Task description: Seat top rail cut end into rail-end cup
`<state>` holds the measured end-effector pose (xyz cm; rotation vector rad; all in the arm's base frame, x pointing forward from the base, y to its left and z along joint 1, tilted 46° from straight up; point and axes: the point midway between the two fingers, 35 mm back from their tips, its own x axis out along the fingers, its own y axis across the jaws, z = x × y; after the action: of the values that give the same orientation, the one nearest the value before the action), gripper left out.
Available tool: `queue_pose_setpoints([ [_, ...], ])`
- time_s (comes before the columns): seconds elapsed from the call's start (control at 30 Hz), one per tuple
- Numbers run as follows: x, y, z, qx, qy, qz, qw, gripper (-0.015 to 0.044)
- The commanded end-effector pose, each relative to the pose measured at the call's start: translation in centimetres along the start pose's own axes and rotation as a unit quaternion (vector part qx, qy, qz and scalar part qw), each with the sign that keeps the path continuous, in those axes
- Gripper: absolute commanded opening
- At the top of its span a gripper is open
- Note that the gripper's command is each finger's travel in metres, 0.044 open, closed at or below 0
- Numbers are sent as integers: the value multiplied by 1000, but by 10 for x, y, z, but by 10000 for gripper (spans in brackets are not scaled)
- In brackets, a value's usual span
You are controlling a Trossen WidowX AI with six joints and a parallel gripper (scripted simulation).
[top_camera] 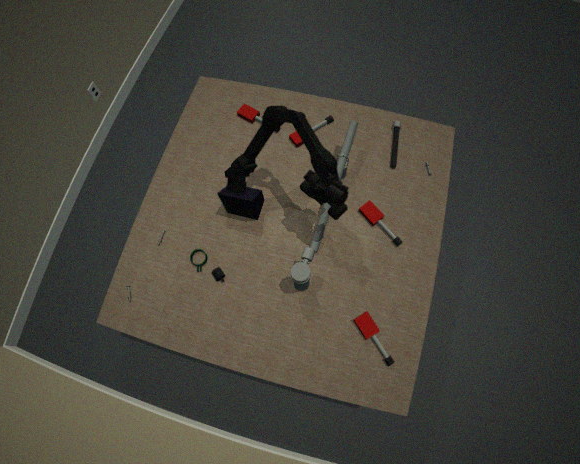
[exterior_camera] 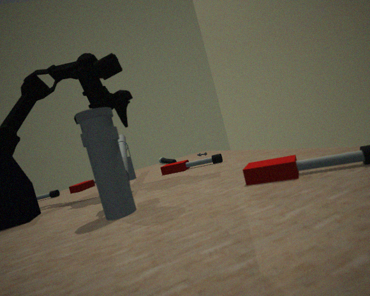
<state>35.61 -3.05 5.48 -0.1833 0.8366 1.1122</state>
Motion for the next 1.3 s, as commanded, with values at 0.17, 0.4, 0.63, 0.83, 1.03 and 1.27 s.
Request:
queue_pose_setpoints([
  [0.17,39,7,1,-238,33,85,967,440],
  [0.4,41,7,1,-238,33,85,967,440],
  [0.63,73,12,-2,-238,32,85,967,440],
  [0.83,87,14,-4,-238,32,85,967,440],
  [1.03,91,14,-4,-238,32,85,967,440],
  [1.27,102,16,-5,-238,32,85,967,440],
])
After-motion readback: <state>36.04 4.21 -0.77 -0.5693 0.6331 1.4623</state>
